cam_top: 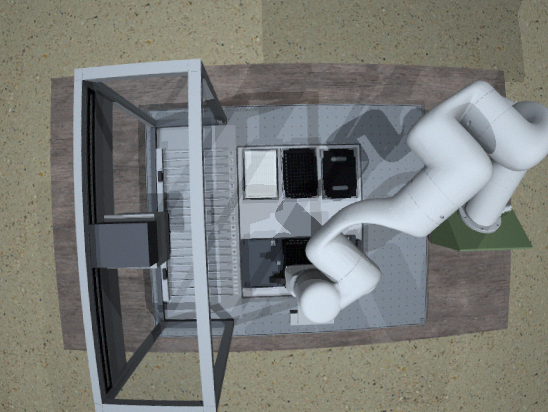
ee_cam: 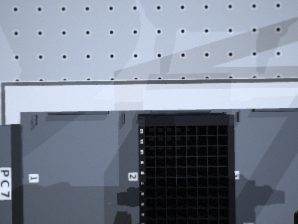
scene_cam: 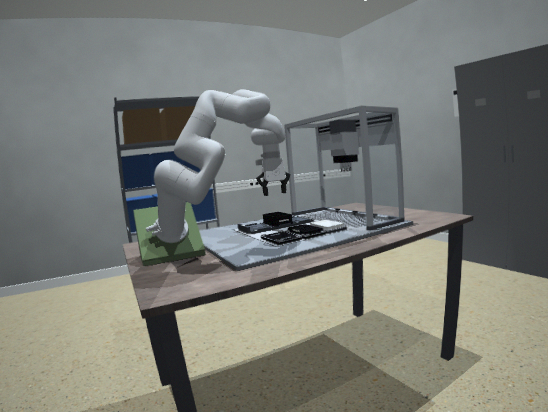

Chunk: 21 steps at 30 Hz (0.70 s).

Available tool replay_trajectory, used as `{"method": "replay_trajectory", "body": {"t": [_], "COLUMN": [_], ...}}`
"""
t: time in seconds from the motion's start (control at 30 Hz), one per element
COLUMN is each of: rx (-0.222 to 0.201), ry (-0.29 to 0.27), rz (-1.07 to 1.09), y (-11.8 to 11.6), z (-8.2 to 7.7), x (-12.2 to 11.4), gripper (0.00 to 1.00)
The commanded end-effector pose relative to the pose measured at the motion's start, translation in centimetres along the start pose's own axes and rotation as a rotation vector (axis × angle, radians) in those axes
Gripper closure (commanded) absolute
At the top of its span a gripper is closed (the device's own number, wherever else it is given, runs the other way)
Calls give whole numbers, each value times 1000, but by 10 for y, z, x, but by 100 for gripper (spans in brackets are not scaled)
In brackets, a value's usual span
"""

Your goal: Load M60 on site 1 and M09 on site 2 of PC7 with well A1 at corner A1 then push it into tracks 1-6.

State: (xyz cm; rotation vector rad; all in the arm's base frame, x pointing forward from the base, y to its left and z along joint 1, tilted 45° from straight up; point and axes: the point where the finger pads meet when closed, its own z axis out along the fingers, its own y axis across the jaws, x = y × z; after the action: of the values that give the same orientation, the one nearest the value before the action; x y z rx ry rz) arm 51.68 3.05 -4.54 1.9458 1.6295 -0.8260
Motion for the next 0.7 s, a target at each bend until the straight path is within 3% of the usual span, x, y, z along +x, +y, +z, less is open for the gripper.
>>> {"method": "replay_trajectory", "body": {"t": [0.0, 0.23, 0.67], "rx": [-4, -4, -4], "ry": [3, 3, 3], "rz": [0, 0, 0], "y": [1, 1, 1], "z": [-9, -20, -20], "x": [1, 1, 1], "gripper": [0, 0, 0]}}
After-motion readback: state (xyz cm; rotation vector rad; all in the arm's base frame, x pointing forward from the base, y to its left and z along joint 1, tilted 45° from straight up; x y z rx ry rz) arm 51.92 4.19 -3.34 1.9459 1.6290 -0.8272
